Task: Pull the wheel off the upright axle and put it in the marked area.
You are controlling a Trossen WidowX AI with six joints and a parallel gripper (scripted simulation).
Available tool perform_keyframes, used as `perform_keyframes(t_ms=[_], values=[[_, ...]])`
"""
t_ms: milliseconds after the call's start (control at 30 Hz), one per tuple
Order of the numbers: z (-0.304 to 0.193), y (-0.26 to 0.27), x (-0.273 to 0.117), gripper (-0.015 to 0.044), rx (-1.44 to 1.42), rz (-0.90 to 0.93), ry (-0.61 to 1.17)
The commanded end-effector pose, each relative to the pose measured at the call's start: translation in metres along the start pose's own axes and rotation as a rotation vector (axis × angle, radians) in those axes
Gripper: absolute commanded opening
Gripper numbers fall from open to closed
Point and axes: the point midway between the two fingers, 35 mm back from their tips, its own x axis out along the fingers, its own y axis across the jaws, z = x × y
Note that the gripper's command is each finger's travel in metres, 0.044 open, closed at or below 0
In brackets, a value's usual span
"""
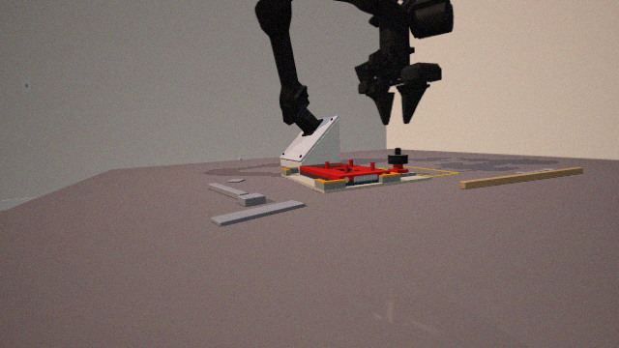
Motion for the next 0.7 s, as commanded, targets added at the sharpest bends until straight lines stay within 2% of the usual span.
perform_keyframes(t_ms=[0, 133, 333, 500, 600, 667], values=[[-0.003, 0.002, 0.001, 0.03, -0.002, 0.004, -0.008], [-0.003, 0.003, 0.02, 0.03, -0.002, 0.004, -0.007], [-0.003, 0.002, 0.072, 0.03, -0.002, 0.004, -0.011], [-0.003, 0.001, 0.074, 0.03, -0.002, 0.004, -0.011], [-0.003, 0.0, 0.07, 0.0221, 0.001, -0.009, -0.007], [-0.003, 0.0, 0.07, 0.0208, 0.001, -0.009, -0.007]])
